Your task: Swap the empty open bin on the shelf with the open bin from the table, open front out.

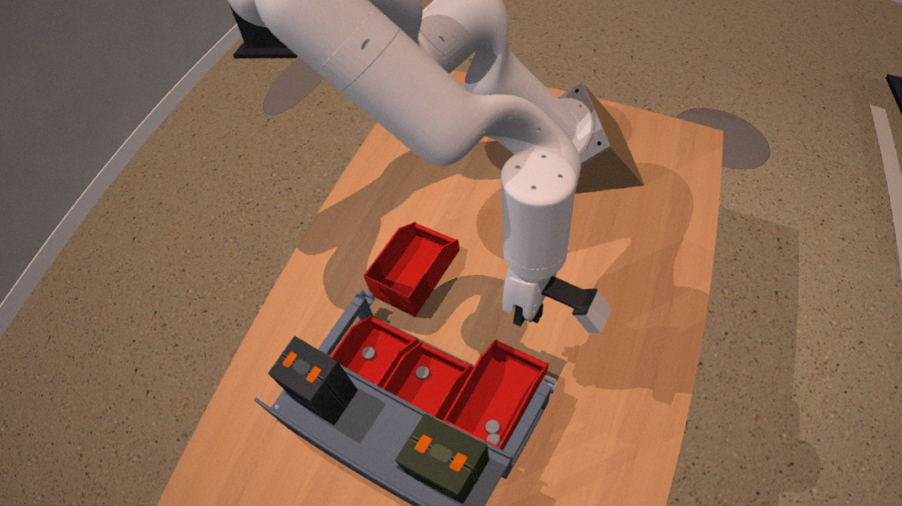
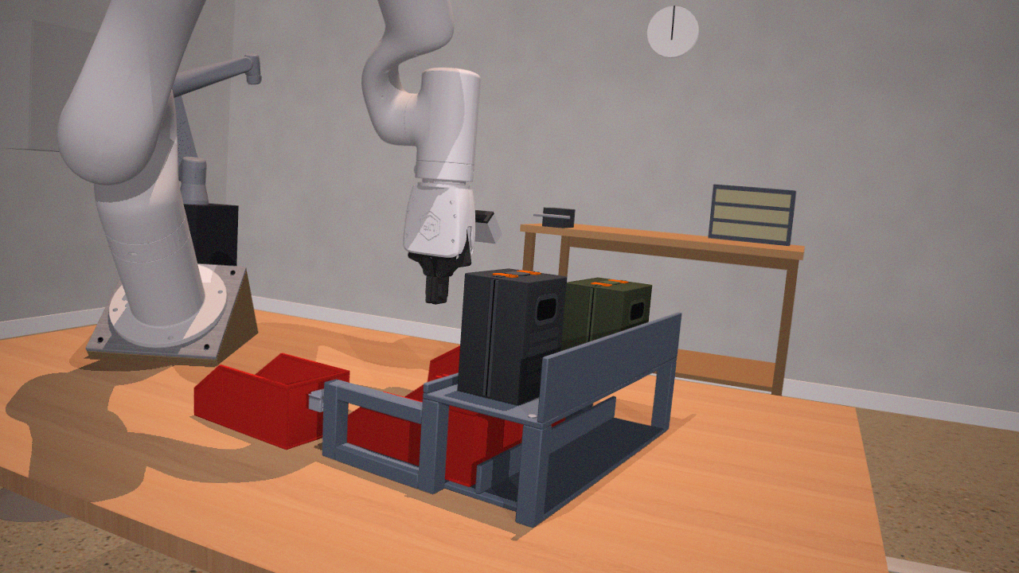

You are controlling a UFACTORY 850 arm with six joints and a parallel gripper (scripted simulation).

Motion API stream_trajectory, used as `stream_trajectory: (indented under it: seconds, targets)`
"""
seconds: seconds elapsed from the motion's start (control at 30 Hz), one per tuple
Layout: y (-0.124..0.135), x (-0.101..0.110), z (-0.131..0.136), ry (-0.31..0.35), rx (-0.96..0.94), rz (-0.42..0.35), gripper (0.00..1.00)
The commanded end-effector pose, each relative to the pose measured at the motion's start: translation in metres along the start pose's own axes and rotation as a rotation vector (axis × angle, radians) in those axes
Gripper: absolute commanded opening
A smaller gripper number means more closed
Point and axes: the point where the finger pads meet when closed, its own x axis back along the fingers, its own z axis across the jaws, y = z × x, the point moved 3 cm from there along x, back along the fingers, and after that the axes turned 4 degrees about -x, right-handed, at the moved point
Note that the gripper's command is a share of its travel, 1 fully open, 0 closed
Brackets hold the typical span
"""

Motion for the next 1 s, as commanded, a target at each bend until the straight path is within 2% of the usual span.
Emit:
stream_trajectory:
  seconds: [0.0,0.53,0.97]
  targets:
    - [0.0,0.0,0.0,0.001,0.0,0.001,0.0]
    - [0.0,-0.017,0.0,0.001,-0.001,0.001,0.0]
    - [-0.001,-0.057,0.0,0.001,-0.001,0.001,0.0]
